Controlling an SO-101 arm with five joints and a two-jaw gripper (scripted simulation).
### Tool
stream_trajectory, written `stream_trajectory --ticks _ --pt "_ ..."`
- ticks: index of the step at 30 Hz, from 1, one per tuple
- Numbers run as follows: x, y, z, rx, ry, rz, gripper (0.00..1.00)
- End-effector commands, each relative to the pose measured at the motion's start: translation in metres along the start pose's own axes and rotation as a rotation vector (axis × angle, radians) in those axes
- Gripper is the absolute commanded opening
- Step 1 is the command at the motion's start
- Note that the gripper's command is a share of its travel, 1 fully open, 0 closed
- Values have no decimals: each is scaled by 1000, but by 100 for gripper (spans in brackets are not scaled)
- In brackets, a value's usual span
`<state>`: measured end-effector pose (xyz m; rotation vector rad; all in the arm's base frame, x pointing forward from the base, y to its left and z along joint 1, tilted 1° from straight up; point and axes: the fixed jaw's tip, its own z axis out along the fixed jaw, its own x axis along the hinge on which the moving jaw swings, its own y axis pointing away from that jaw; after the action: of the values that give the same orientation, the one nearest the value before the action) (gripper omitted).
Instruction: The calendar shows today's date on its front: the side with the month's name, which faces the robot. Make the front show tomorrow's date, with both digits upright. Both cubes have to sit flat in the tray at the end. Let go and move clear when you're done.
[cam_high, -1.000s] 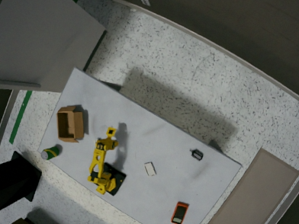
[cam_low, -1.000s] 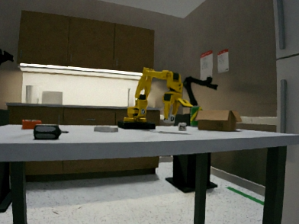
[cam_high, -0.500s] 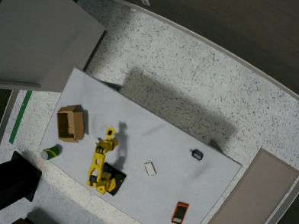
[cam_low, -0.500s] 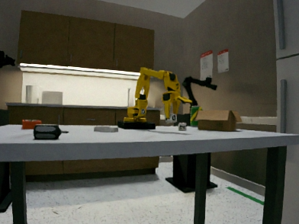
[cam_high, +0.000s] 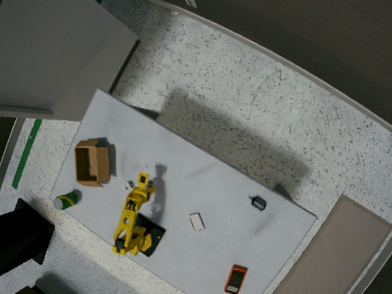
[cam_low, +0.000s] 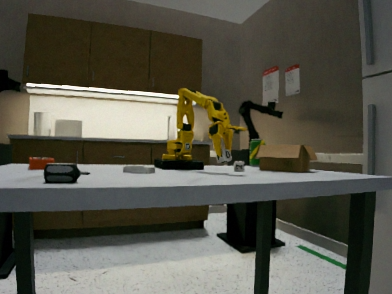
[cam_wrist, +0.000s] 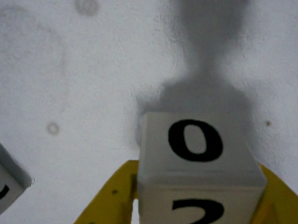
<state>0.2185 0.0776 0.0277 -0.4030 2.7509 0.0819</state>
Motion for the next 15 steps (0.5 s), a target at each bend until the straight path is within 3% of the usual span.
stream_trajectory --ticks 1,8,15 --pt "0 0 -1 -1 -24 11 0" --pt "0 0 -1 -1 -47 12 0" --pt "-3 -1 2 -3 -171 16 0"
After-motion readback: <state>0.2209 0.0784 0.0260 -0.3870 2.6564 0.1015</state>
